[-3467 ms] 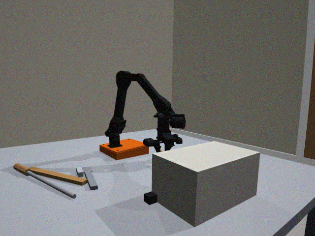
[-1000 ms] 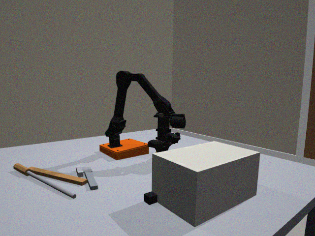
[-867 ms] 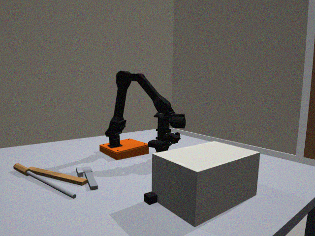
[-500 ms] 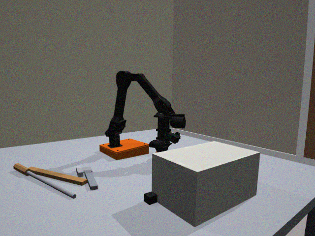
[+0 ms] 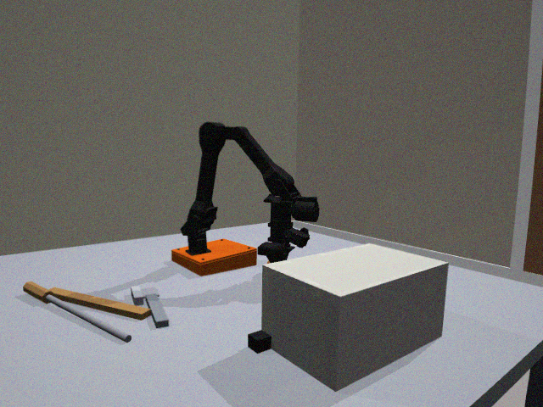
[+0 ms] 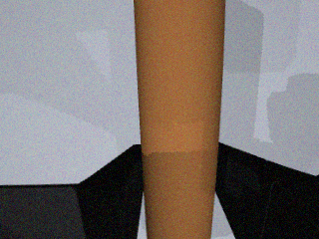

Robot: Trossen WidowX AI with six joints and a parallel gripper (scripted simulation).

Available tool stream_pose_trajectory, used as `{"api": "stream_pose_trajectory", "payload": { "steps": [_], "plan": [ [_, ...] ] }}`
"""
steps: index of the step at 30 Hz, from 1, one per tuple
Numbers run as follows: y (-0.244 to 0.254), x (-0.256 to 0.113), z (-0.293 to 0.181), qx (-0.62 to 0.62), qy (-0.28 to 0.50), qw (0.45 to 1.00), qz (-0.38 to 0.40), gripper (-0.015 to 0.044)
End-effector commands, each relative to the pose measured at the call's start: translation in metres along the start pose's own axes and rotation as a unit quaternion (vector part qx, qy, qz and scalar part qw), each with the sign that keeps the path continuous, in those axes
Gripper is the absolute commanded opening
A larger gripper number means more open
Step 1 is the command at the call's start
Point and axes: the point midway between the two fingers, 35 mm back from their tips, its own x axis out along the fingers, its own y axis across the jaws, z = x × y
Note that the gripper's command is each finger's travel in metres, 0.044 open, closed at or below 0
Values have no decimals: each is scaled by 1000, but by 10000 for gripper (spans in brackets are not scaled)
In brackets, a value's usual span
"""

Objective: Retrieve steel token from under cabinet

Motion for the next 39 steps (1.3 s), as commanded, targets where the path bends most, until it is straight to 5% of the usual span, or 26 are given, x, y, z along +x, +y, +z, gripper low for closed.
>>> {"api": "stream_pose_trajectory", "payload": {
  "steps": [1,39],
  "plan": [
    [-5,0,-1,-3,-1,1000,0,0],
    [-46,0,-12,-10,-1,1000,-2,0]
  ]
}}
